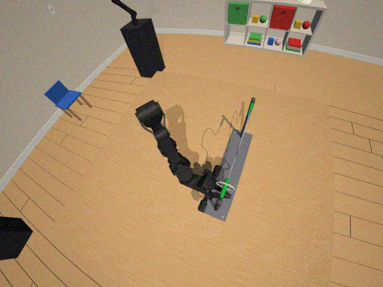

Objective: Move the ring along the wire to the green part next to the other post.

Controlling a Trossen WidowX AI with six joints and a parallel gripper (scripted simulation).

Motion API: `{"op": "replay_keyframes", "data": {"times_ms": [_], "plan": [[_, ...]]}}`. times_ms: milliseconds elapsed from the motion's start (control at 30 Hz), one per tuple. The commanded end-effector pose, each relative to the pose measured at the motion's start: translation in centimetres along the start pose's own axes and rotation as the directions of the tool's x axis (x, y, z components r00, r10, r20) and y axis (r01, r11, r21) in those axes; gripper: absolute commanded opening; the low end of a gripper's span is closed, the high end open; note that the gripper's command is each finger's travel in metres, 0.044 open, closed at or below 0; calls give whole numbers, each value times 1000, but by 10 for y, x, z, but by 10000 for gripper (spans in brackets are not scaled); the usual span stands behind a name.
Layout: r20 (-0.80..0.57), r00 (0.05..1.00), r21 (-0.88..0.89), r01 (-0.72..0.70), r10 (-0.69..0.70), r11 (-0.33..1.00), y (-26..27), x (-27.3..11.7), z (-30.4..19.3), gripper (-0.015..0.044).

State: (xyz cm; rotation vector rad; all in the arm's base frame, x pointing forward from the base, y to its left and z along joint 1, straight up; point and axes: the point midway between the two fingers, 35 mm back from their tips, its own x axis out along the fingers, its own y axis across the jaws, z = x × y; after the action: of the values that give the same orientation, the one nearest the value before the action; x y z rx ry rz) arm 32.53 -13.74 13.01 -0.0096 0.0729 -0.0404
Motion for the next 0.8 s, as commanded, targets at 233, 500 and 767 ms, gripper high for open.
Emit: {"op": "replay_keyframes", "data": {"times_ms": [233, 500, 767], "plan": [[0, 1000, -2, -1, 1, 1000, 0, 0, 0, -150], [0, 1000, -2, -2, 2, 1000, 0, 0, 3, -150], [1, 1000, -2, -7, 7, 1000, 0, -1, 18, -150]]}}
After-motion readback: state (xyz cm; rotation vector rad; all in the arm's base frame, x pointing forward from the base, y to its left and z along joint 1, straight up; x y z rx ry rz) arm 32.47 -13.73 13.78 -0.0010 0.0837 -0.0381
